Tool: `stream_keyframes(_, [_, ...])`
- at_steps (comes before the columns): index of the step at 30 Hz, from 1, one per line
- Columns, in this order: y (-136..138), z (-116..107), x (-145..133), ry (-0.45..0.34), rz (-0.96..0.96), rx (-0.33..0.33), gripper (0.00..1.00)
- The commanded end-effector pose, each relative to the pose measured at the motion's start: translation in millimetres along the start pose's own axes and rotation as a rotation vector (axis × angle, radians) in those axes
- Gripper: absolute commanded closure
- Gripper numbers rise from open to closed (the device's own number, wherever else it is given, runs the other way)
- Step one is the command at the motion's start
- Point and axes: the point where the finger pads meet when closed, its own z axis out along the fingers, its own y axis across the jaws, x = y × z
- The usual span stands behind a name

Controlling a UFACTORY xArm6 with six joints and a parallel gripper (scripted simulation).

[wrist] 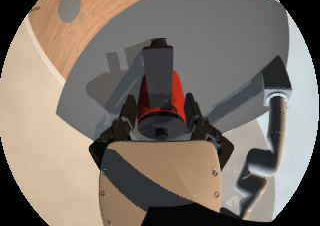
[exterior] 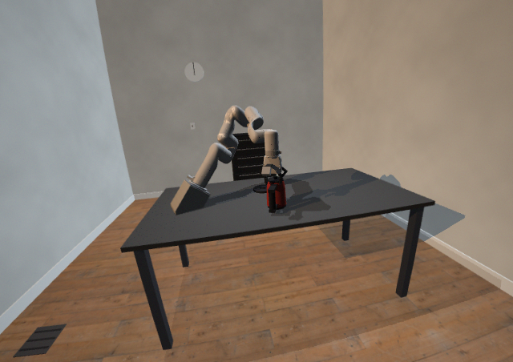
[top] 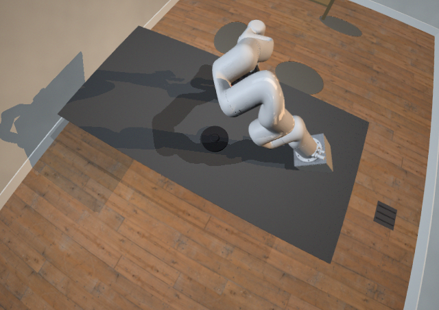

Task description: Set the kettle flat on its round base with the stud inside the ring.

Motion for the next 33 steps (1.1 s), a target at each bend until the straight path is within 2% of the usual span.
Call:
stream_keyframes(1, [-1,1,0,0.002,-0.001,0.003,0.19])
stream_keyframes(18, [-1,29,0,0.002,-0.001,0.003,0.19])
stream_keyframes(33, [-1,31,0,0.002,-0.001,0.003,0.19])
